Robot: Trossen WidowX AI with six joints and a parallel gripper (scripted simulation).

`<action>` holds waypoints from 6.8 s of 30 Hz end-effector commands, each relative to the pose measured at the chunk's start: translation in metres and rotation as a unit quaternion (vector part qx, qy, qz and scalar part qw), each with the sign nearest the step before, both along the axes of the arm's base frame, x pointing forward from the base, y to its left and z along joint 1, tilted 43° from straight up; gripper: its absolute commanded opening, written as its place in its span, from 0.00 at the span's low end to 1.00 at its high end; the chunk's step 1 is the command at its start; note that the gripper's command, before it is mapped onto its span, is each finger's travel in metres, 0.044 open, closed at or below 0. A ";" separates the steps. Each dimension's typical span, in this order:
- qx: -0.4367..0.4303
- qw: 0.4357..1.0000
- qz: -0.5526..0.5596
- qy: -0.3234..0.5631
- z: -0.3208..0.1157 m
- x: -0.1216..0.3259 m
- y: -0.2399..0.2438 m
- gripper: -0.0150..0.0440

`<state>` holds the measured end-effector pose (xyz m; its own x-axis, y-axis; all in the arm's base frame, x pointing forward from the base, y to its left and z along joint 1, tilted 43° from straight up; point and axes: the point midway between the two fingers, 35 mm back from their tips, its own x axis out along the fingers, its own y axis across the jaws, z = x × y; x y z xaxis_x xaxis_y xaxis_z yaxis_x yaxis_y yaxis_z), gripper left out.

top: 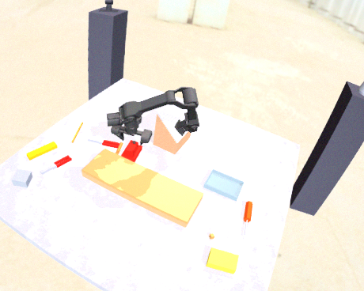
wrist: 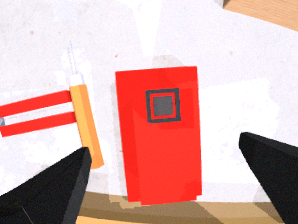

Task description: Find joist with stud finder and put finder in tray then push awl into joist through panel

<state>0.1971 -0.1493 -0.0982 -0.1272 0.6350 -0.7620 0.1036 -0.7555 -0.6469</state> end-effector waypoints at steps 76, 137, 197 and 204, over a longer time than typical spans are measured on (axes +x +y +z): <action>0.000 1.000 0.000 0.002 0.041 -0.010 -0.036 0.25; -0.078 0.444 0.628 -0.634 0.027 0.102 -0.091 0.25; -0.147 0.094 0.739 -0.651 -0.014 0.145 -0.069 0.25; -0.147 0.094 0.739 -0.651 -0.022 0.147 -0.062 0.25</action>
